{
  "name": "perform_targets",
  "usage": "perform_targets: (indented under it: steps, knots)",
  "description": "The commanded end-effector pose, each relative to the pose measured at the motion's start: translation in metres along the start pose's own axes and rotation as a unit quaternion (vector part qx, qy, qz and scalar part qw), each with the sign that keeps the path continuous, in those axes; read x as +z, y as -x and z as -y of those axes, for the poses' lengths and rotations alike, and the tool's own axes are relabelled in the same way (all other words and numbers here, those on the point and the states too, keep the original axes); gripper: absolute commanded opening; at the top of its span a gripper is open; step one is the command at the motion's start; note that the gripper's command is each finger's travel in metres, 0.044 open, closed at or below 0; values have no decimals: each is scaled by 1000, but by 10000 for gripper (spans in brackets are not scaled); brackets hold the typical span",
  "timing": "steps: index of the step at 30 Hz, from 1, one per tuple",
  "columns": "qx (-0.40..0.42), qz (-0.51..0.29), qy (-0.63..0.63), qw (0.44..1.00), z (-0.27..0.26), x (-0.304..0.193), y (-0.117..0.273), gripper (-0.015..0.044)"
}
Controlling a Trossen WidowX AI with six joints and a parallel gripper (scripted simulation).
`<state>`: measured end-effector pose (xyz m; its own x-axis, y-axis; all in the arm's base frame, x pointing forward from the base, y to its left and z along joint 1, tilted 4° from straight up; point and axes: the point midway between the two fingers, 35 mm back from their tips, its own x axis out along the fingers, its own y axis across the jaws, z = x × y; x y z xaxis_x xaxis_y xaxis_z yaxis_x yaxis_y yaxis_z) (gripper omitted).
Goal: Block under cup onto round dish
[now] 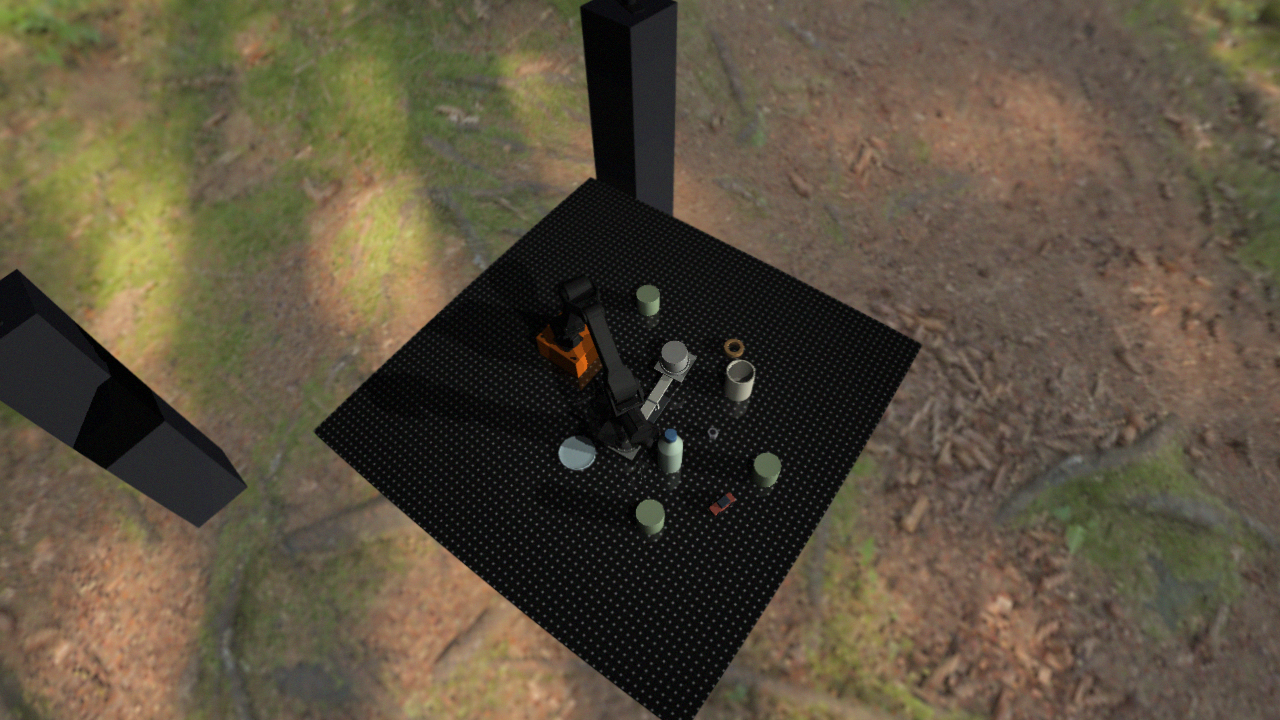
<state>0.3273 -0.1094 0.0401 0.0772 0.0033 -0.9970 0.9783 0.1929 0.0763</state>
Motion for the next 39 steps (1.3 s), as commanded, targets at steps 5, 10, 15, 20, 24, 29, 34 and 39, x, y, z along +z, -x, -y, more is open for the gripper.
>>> perform_targets:
  steps: [5, 10, 15, 20, 24, 29, 34, 39]
  knots:
    - [6, 6, -3, 1000, -5, 3, 14, 0]
    - [6, 6, -3, 1000, -5, 4, 20, 0]
    - [6, 6, -3, 1000, -6, 4, 26, 0]
    - [6, 6, -3, 1000, -6, 4, 33, 0]
    - [6, 6, -3, 1000, -7, 4, 38, 0]
    - [6, 6, -3, 1000, -7, 5, 44, 0]
    - [6, 6, -3, 1000, -7, 5, 50, 0]
    - [6, 6, -3, 1000, -7, 5, 57, 0]
